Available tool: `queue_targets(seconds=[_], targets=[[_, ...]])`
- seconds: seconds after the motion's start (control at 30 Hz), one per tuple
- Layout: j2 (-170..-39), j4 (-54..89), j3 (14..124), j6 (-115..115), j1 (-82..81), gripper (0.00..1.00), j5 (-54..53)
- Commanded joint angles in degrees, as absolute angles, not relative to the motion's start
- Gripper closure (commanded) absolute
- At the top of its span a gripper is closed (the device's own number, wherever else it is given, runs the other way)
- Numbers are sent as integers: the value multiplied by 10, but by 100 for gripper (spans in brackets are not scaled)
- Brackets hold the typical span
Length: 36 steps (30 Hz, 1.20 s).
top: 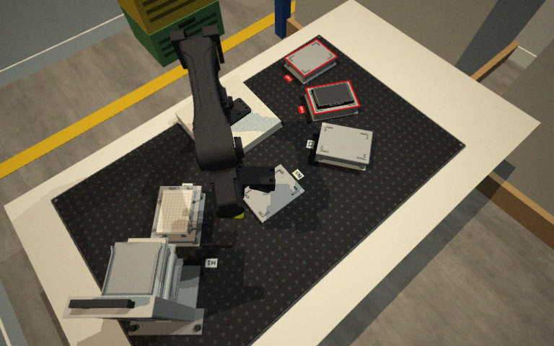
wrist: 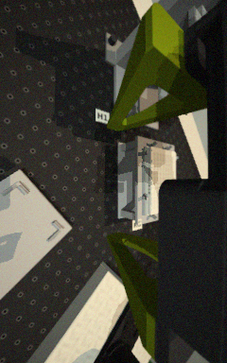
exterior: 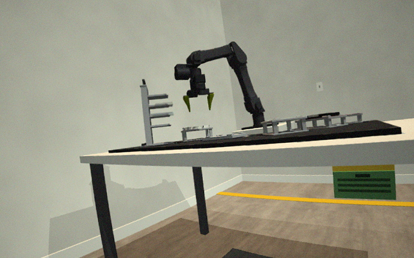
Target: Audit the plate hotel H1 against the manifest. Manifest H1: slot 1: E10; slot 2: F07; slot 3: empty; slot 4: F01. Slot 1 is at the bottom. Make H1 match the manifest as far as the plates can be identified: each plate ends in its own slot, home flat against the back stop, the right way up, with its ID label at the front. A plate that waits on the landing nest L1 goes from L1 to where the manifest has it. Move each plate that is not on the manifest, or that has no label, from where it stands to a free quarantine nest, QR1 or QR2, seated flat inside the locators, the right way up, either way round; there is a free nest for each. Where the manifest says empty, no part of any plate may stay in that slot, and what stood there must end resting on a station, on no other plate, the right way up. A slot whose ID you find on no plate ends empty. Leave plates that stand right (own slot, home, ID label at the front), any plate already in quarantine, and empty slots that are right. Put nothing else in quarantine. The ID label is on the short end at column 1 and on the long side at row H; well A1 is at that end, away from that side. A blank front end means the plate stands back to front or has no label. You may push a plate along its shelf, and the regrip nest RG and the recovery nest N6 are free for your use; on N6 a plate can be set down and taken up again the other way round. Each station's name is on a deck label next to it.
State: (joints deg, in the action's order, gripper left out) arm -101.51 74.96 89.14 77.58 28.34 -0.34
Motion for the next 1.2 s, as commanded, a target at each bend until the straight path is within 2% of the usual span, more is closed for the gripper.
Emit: queue_targets(seconds=[0.0, 1.17], targets=[[-1012, 737, 885, 776, 283, 0, -3], [-1021, 655, 813, 776, 282, 0, -3]])
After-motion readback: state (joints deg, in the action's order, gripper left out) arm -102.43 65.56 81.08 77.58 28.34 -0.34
